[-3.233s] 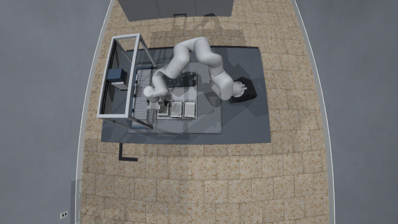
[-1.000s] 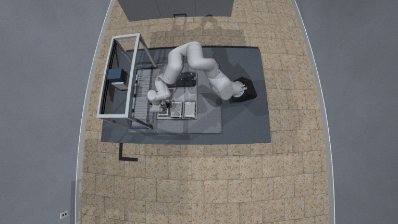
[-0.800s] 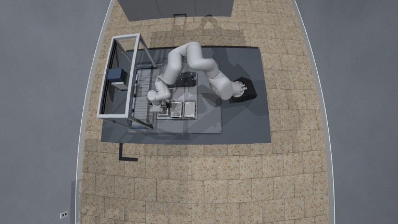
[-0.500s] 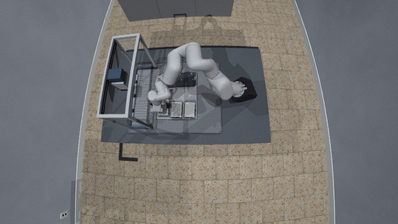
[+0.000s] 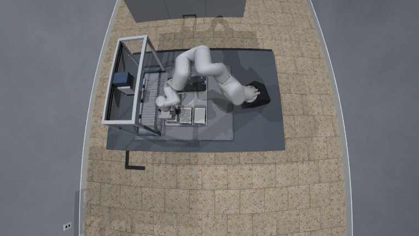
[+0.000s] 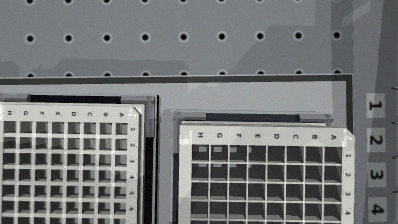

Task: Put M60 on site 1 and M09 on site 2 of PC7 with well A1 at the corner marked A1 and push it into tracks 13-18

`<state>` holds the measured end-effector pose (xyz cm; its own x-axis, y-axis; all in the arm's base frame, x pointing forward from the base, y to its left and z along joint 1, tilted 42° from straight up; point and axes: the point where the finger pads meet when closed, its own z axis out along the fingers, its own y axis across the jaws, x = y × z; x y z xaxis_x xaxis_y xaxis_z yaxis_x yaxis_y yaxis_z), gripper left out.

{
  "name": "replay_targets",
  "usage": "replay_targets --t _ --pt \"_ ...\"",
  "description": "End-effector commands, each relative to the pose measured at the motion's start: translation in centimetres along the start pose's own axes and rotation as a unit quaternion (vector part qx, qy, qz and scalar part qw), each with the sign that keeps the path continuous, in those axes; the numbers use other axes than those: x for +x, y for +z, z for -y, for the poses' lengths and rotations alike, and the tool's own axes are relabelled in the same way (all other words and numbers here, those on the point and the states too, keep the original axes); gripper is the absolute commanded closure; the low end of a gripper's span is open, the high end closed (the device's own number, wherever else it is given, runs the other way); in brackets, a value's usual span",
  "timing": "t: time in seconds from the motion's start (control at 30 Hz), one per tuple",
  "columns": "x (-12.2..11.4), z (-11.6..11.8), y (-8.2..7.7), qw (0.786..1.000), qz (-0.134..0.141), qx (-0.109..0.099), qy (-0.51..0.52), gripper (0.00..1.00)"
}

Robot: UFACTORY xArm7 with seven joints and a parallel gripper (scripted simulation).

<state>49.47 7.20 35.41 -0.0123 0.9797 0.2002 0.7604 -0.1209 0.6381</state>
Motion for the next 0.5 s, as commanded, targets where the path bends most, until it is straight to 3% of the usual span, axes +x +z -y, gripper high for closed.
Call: replay_targets --t 0.0,0.47 --pt "0.05 -0.2 0.01 1.0 -0.001 -0.003 0.0 0.0" --pt "0.05 -0.21 0.88 1.0 -0.001 -0.003 0.0 0.0"
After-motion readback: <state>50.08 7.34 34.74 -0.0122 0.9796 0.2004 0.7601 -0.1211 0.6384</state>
